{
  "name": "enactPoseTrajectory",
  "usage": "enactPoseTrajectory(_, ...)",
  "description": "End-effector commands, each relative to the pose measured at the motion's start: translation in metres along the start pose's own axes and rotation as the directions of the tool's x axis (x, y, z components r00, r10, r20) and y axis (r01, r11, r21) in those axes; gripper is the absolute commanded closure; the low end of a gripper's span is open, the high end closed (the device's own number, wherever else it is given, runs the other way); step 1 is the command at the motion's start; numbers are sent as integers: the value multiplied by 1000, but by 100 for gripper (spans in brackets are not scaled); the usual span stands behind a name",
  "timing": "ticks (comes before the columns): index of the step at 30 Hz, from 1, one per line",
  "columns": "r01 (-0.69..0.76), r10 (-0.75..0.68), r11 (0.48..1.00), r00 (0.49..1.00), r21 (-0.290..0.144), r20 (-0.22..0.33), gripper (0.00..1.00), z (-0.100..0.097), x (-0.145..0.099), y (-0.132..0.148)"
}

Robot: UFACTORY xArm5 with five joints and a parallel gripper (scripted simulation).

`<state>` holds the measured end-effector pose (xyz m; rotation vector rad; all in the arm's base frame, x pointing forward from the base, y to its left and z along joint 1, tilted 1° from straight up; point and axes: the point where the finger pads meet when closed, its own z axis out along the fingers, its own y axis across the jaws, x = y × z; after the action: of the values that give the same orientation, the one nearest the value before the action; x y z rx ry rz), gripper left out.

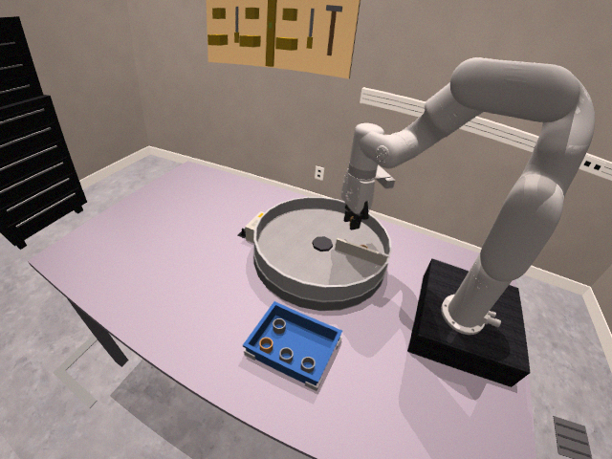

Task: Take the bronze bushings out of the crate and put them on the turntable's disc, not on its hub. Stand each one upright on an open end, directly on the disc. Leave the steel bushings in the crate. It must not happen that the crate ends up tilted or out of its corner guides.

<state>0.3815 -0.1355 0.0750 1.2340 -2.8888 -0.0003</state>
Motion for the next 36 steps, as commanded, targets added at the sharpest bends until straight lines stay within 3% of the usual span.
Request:
enactPoseTrajectory(1,5,-5,1000,1000,-4,-2,100,1,14,-27)
enactPoseTrajectory(36,5,-5,1000,1000,-4,-1,100,1,21,-37)
